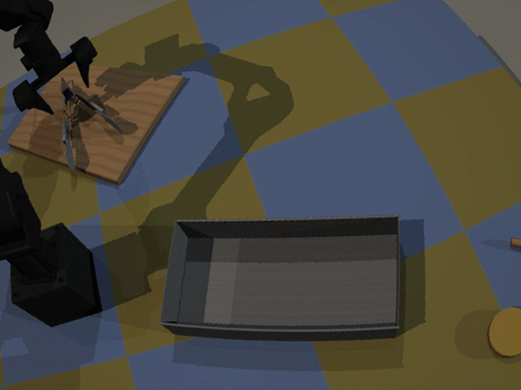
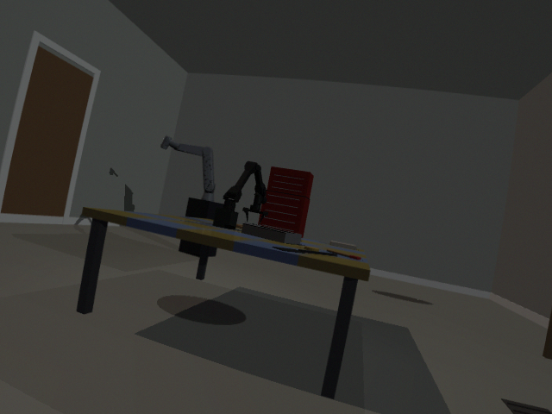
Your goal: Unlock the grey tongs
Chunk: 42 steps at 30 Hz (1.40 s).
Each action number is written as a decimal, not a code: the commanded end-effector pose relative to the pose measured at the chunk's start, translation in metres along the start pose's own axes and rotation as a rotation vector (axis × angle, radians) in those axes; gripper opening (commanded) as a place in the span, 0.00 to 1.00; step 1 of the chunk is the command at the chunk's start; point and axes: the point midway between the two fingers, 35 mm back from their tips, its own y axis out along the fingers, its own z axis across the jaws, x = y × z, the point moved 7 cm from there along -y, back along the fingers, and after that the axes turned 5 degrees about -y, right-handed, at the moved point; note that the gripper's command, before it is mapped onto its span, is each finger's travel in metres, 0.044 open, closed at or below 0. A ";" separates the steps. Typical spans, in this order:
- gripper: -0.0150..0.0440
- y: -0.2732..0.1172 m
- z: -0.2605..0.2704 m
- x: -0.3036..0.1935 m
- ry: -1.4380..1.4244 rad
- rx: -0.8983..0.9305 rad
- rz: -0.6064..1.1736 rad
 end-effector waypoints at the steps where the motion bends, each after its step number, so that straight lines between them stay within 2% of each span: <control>1: 1.00 -0.023 0.030 0.011 -0.007 -0.002 -0.007; 10: 1.00 -0.108 0.143 0.011 -0.010 0.004 -0.011; 17: 1.00 -0.112 0.145 0.010 -0.011 0.004 -0.012; 24: 1.00 -0.158 0.145 0.007 -0.027 0.011 -0.021; 42: 1.00 -0.158 0.145 0.007 -0.027 0.011 -0.021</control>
